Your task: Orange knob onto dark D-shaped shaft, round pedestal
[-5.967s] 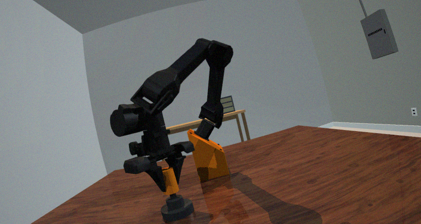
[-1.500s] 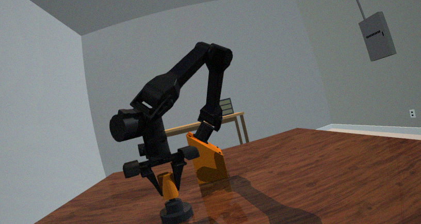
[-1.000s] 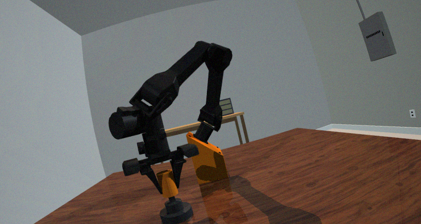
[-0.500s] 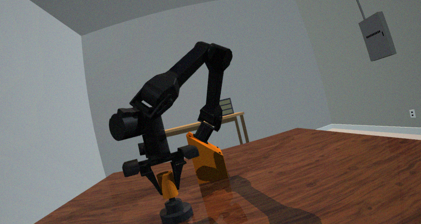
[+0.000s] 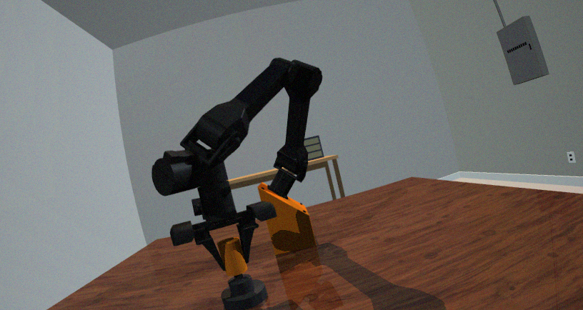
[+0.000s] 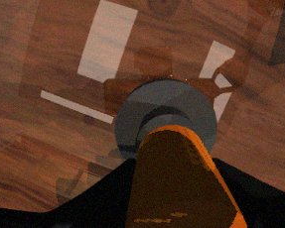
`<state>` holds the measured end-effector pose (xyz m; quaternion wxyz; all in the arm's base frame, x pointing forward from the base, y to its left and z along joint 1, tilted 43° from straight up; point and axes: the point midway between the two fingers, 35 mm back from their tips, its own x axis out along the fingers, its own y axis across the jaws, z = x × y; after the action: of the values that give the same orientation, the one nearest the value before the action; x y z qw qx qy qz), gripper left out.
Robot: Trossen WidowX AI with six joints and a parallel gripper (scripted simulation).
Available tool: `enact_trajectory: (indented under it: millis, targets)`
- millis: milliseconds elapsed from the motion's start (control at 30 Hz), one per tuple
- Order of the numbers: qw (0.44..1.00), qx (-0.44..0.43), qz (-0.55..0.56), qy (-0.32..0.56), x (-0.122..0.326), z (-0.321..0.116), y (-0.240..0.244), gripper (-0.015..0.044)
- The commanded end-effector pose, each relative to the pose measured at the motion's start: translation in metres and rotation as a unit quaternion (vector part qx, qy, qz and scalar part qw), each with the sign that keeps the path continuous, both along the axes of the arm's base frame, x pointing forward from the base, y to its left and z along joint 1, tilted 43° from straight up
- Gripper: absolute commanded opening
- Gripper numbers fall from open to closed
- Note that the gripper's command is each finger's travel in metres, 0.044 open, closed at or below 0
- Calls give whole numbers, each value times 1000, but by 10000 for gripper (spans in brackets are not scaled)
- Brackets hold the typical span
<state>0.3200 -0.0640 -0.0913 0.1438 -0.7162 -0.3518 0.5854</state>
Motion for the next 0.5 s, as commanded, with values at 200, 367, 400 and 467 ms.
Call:
enact_trajectory:
  millis: [200,367,400,467]
  targets:
    - [1000,0,4,-5,0,0,0,0]
    - [1000,0,3,-3,0,0,0,0]
    - [1000,0,3,-3,0,0,0,0]
    - [1000,0,0,-1,0,-1,1,0]
